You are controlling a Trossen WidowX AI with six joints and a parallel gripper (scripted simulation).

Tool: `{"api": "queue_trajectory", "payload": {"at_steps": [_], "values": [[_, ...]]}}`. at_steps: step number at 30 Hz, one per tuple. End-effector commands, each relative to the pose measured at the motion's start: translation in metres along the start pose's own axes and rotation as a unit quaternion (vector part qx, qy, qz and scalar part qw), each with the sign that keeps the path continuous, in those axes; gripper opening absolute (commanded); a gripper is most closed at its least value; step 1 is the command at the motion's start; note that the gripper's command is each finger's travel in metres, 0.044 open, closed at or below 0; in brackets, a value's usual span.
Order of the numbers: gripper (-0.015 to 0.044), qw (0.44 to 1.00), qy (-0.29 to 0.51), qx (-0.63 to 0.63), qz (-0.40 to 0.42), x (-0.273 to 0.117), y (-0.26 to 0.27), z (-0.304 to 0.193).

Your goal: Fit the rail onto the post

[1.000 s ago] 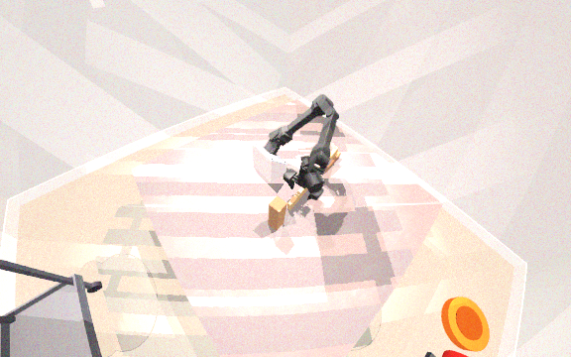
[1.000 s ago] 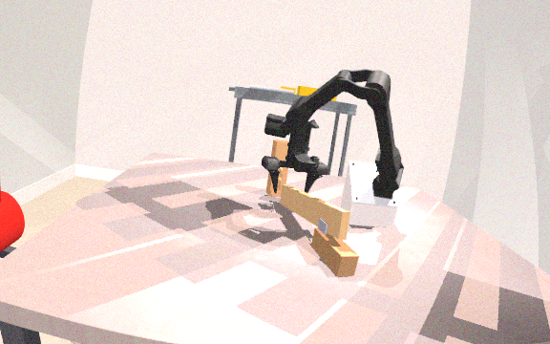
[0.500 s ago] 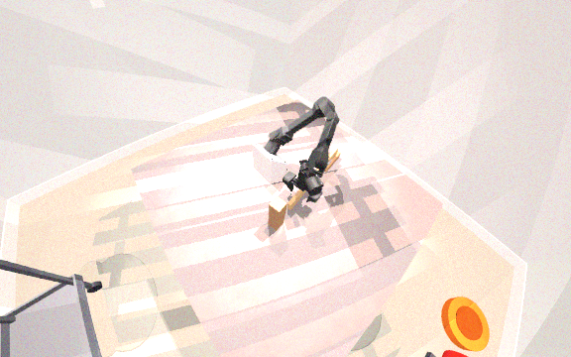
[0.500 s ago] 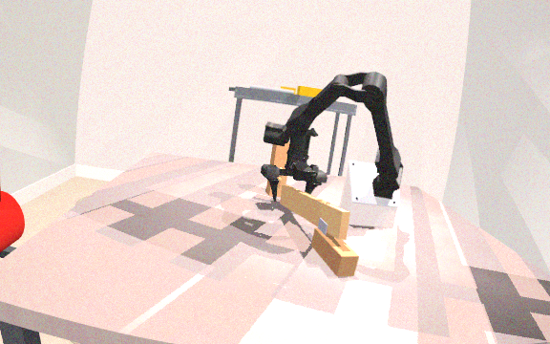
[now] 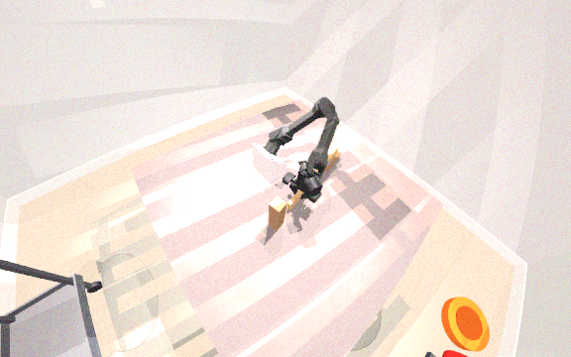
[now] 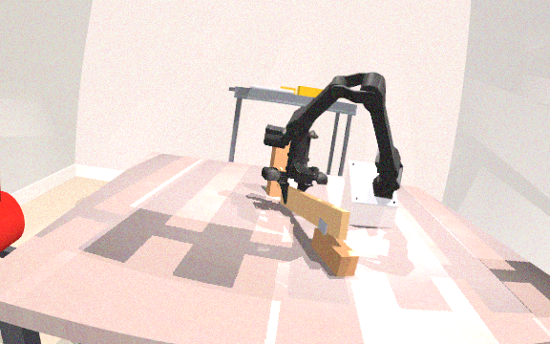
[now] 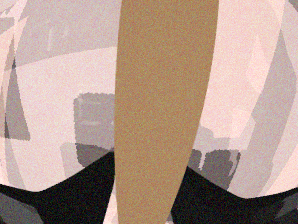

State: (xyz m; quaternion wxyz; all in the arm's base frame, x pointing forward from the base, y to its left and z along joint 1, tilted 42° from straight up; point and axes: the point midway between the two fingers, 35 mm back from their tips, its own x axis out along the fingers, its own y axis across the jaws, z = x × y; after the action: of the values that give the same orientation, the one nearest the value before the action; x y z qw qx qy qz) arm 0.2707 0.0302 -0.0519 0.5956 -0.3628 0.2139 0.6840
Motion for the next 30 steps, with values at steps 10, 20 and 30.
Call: {"api": "queue_trajectory", "payload": {"at_steps": [10,20,30], "values": [[0.0000,1.000,-0.002,0.002,0.000,0.0009,0.0002,0.0006],[0.0000,1.000,-0.002,0.002,0.000,0.0003,0.0002,0.0002],[0.0000,1.000,-0.001,0.002,0.000,-0.0051,-0.0001,-0.0002]]}}
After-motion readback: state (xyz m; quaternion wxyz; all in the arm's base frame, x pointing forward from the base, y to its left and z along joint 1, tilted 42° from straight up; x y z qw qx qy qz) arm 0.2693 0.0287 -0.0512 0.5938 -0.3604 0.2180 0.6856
